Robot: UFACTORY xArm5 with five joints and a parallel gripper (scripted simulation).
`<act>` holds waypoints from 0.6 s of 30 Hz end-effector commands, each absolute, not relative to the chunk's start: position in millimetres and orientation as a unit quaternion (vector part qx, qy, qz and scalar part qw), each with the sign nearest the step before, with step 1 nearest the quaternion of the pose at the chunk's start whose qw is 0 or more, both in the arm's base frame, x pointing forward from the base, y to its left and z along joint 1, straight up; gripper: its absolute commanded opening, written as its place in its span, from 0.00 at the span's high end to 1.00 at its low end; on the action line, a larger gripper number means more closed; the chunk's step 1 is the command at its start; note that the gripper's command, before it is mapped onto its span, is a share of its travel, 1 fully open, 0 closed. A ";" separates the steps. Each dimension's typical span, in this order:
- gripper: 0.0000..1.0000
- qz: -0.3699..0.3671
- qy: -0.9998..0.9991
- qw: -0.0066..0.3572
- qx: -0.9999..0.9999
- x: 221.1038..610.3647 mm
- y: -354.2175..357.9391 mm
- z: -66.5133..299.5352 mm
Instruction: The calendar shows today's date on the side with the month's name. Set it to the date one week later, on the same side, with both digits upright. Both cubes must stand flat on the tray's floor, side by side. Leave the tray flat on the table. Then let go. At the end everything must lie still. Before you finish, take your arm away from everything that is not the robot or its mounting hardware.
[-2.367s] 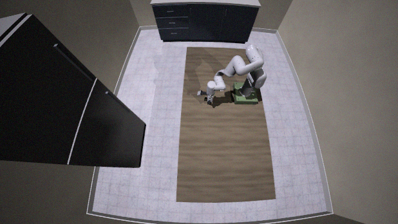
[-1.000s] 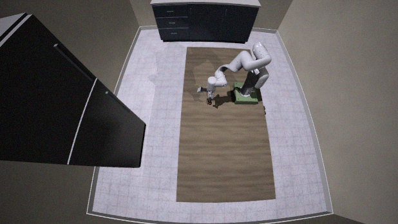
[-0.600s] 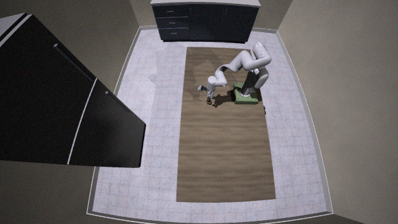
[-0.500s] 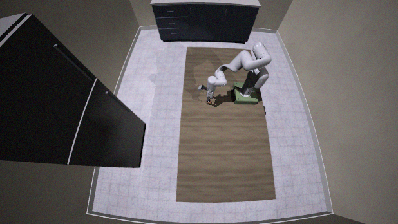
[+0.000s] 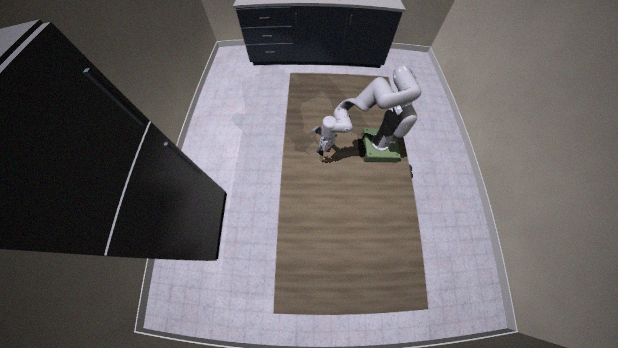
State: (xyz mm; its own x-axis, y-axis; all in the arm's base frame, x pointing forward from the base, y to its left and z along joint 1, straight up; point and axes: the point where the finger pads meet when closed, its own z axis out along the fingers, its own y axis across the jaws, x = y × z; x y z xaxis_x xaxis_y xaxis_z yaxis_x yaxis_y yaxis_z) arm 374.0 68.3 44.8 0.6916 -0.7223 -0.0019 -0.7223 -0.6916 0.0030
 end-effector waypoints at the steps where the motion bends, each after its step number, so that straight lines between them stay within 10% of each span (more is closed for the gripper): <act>1: 0.00 0.000 -0.471 0.000 0.882 374.7 63.7 45.7; 18: 0.00 0.000 -0.668 0.000 0.745 372.8 50.0 45.4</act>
